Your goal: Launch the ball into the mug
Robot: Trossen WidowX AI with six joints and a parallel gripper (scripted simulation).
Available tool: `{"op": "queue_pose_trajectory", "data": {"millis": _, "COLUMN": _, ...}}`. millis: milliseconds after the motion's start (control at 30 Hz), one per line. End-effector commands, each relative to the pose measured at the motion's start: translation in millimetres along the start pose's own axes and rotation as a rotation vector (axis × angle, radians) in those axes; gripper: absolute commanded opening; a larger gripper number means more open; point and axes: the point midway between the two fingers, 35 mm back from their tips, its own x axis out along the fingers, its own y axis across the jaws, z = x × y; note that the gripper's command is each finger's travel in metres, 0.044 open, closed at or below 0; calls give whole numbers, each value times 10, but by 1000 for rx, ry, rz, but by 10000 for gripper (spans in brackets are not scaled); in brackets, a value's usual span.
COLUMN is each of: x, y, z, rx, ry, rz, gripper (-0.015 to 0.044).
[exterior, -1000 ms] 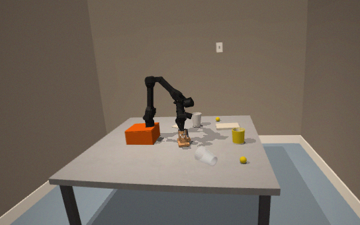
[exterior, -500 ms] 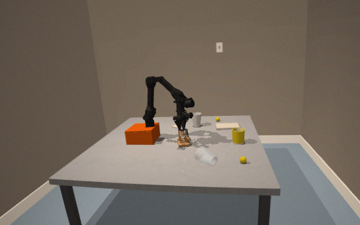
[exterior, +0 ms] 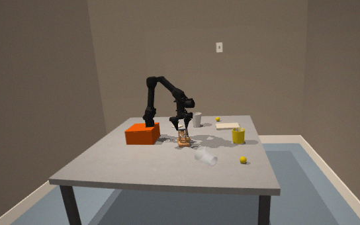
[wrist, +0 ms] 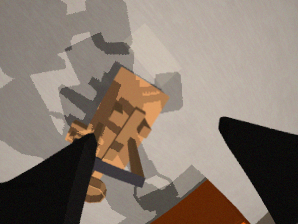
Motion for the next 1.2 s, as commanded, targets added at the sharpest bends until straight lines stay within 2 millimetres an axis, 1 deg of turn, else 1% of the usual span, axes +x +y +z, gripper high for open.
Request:
{"op": "queue_pose_trajectory", "data": {"millis": 0, "x": -24, "y": 15, "z": 15, "rx": 125, "ry": 22, "rz": 27, "gripper": 440}}
{"op": "queue_pose_trajectory", "data": {"millis": 533, "x": -78, "y": 50, "z": -12, "rx": 651, "ry": 155, "rz": 83, "gripper": 440}}
{"op": "queue_pose_trajectory", "data": {"millis": 700, "x": -81, "y": 52, "z": -13, "rx": 673, "ry": 161, "rz": 84, "gripper": 440}}
{"op": "queue_pose_trajectory", "data": {"millis": 733, "x": -56, "y": 56, "z": -14, "rx": 673, "ry": 161, "rz": 84, "gripper": 440}}
{"op": "queue_pose_trajectory", "data": {"millis": 767, "x": 22, "y": 70, "z": -18, "rx": 673, "ry": 161, "rz": 84, "gripper": 440}}
{"op": "queue_pose_trajectory", "data": {"millis": 833, "x": 275, "y": 110, "z": -47, "rx": 673, "ry": 161, "rz": 84, "gripper": 440}}
{"op": "queue_pose_trajectory", "data": {"millis": 867, "x": 349, "y": 121, "z": -61, "rx": 673, "ry": 161, "rz": 84, "gripper": 440}}
{"op": "queue_pose_trajectory", "data": {"millis": 1167, "x": 427, "y": 133, "z": -68, "rx": 673, "ry": 161, "rz": 84, "gripper": 440}}
